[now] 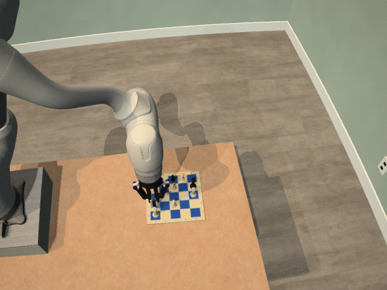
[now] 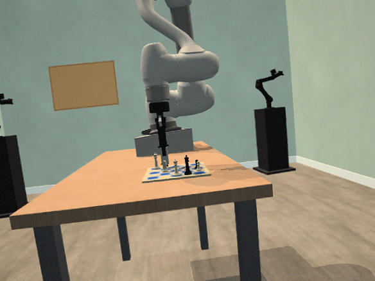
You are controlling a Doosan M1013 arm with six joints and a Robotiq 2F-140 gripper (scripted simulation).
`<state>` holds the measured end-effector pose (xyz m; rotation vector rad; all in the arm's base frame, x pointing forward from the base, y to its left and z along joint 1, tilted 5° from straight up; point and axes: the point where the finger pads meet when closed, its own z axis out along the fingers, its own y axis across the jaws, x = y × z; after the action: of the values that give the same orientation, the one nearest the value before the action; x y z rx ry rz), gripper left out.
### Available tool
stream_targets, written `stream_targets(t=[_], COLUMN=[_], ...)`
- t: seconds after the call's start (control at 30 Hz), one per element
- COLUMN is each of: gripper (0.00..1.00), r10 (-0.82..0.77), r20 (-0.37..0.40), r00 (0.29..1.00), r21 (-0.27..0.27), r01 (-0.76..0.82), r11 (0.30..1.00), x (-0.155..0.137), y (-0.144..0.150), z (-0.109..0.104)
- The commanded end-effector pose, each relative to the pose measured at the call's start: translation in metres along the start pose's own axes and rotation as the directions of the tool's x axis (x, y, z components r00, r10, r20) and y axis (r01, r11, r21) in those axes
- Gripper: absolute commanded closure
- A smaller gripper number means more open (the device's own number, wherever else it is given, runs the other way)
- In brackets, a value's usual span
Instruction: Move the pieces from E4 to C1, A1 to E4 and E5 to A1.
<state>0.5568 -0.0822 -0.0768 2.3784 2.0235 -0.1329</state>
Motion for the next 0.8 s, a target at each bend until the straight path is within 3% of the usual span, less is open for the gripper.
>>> stream_targets(t=[0.0, 0.77], gripper=[1.0, 1.0], r10=[0.0, 0.0], r20=[0.0, 0.0], r00=[1.0, 1.0], r21=[0.0, 0.0], r01=[0.0, 0.0], r11=[1.0, 1.0], x=[0.0001, 0.0001], y=[0.0, 0.0], z=[0.0, 0.0037])
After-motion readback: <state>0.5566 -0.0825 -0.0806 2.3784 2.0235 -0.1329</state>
